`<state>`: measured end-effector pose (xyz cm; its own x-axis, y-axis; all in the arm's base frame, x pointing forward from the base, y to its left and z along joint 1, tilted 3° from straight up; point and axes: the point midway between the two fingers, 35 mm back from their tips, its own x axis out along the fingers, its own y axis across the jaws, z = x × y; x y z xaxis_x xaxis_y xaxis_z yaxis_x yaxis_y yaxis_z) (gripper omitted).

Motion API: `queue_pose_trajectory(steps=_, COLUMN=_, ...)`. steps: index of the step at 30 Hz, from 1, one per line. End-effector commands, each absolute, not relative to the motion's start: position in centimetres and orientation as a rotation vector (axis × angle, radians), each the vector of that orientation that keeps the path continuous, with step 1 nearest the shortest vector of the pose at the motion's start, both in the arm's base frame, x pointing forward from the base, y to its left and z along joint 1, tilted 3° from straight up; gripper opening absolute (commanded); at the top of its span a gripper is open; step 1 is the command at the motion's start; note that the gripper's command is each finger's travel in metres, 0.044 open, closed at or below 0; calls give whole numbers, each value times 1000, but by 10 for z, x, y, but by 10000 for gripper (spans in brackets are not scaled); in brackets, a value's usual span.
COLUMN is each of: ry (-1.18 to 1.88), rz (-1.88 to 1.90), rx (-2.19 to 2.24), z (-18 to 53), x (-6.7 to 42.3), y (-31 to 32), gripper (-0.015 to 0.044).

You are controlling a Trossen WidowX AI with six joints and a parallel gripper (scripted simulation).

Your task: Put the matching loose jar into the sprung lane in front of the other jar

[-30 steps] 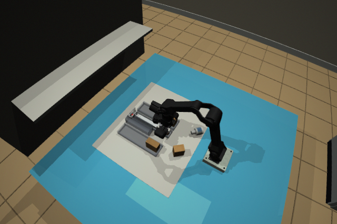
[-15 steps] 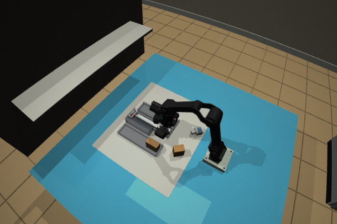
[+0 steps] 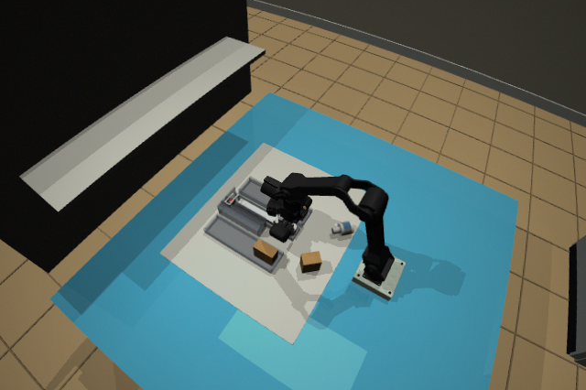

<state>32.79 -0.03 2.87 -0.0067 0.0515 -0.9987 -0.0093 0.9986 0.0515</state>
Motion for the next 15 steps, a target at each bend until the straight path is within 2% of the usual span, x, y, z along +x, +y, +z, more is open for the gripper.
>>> queue_pose_trajectory(steps=1, ry=1562, rz=49, rx=37, z=29, x=330, y=0, gripper=0)
queue_pose_trajectory(steps=15, ry=1563, rz=48, rx=37, z=29, x=326, y=0, gripper=0)
